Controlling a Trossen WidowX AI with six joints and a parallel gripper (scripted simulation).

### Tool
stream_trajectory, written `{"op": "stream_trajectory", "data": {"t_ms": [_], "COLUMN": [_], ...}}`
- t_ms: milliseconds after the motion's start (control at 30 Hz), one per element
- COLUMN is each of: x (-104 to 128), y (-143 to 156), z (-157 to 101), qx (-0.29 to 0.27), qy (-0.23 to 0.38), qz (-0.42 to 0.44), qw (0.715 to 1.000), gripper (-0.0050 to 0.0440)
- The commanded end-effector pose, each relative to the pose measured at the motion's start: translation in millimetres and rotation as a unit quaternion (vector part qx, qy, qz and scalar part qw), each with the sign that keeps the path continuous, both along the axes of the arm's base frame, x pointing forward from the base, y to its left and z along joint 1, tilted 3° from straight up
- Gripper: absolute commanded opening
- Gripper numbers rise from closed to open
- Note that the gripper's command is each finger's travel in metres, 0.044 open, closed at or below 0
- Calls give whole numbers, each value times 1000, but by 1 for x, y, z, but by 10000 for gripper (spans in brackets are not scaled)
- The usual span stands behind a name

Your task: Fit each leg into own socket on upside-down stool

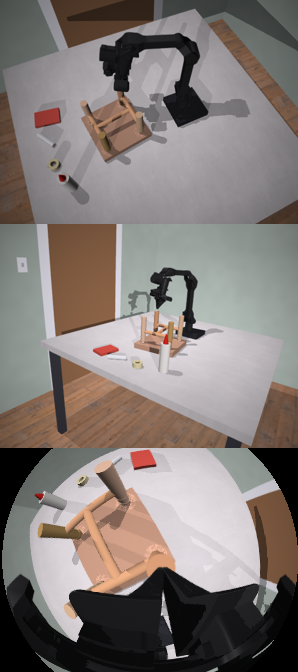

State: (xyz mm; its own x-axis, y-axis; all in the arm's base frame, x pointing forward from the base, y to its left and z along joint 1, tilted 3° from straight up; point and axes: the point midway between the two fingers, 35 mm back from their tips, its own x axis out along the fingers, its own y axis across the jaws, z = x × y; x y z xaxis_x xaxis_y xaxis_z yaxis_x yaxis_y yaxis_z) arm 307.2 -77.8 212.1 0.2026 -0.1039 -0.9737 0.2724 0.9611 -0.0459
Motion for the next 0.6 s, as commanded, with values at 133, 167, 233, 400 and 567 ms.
{"op": "stream_trajectory", "data": {"t_ms": [133,167,233,400,567], "x": [-2,-2,-2,-2,-2], "y": [0,0,0,-1,-1], "z": [-7,-9,-12,-17,-20], "qx": [-1,-1,-1,-1,-1], "qy": [-3,-3,-3,-3,-3], "qz": [-2,-2,-2,-2,-2], "qw": [1000,1000,1000,1000,1000], "gripper": [0,0,0,0,0]}}
